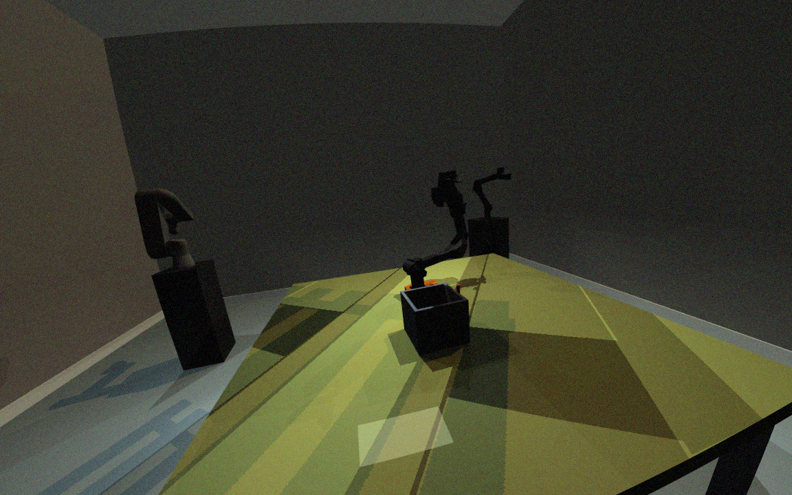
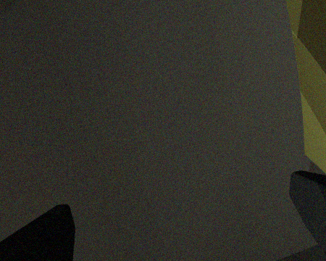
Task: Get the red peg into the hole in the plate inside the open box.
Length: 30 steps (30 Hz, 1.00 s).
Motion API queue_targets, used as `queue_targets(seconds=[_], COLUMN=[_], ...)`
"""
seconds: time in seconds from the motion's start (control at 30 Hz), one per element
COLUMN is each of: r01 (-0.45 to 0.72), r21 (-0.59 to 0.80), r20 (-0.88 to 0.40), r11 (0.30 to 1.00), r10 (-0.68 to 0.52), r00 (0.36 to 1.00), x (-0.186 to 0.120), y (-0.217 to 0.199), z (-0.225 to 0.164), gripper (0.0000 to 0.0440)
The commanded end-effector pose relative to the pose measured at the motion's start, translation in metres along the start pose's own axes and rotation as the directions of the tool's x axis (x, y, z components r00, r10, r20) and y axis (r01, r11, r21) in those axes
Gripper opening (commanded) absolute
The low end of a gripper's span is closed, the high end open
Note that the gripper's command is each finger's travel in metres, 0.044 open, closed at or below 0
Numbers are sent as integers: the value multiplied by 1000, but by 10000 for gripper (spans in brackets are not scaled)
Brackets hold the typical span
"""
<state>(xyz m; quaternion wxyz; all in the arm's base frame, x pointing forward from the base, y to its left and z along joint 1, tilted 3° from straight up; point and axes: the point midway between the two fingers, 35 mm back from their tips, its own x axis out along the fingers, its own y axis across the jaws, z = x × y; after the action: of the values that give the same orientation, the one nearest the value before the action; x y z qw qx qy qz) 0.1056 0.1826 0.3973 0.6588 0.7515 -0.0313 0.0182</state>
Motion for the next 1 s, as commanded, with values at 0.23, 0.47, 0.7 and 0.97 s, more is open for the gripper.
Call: queue_targets(seconds=[0.23,0.47,0.7,0.97], r01=[65,157,282,440], r21=[91,213,311,385], r20=[-108,-192,-267,-341], r11=[994,964,908,811], r10=[-55,-116,-201,-318], r00=[993,974,942,885], x=[-11,-13,1,28], y=[16,37,45,39], z=[18,55,89,118], gripper=[440,440,440,440])
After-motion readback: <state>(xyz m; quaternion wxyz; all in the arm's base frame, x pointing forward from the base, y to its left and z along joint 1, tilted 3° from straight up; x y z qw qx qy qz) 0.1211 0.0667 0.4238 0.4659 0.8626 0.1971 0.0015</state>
